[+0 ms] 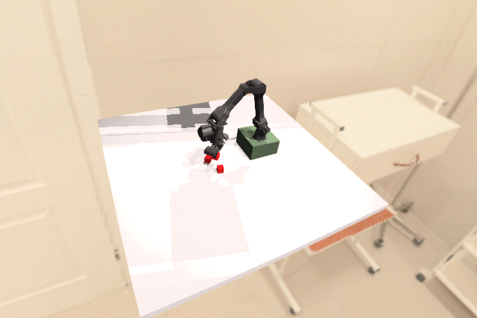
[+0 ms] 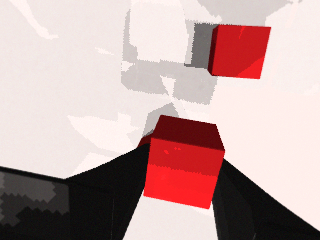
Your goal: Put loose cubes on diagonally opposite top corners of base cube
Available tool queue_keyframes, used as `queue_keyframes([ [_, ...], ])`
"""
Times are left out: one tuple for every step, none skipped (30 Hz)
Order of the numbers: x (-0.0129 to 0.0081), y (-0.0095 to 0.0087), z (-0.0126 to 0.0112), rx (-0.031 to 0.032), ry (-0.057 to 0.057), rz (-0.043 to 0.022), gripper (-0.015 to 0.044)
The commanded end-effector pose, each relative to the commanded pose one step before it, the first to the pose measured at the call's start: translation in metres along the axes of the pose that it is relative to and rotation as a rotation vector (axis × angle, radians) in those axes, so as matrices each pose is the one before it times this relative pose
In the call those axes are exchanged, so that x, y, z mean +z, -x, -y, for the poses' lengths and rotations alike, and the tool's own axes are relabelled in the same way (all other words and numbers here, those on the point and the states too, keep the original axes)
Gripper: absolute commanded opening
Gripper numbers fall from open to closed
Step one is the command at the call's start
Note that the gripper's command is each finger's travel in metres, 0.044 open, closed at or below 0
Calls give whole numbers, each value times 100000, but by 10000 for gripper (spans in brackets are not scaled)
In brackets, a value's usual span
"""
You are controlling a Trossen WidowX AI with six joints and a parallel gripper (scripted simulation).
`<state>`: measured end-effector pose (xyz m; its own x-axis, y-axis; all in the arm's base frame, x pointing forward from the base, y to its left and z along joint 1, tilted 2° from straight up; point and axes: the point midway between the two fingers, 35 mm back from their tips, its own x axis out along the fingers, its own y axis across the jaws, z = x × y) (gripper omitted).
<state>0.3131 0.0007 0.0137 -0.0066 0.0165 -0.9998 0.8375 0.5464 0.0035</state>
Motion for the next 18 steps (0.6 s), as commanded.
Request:
queue_keyframes([
  [-1100,-307,-692,240,-10841,-400,105],
  [-276,-70,-125,2,-2514,-34,105],
  [-280,-70,-115,0,-2514,-34,105],
  [-234,-58,-87,-1,-2076,-28,105],
  [-142,-35,-48,-1,-1245,-17,105],
  [-48,-12,-15,0,-415,-6,105],
  [0,0,0,0,0,0,105],
  [0,0,0,0,0,0,105],
  [0,0,0,0,0,0,105],
  [0,0,0,0,0,0,105],
  [0,0,0,0,0,0,105],
  [0,0,0,0,0,0,105],
  [0,0,0,0,0,0,105],
  [0,0,0,0,0,0,105],
  [0,0,0,0,0,0,105],
  [0,0,0,0,0,0,105],
  [0,0,0,0,0,0,105],
  [0,0,0,0,0,0,105],
])
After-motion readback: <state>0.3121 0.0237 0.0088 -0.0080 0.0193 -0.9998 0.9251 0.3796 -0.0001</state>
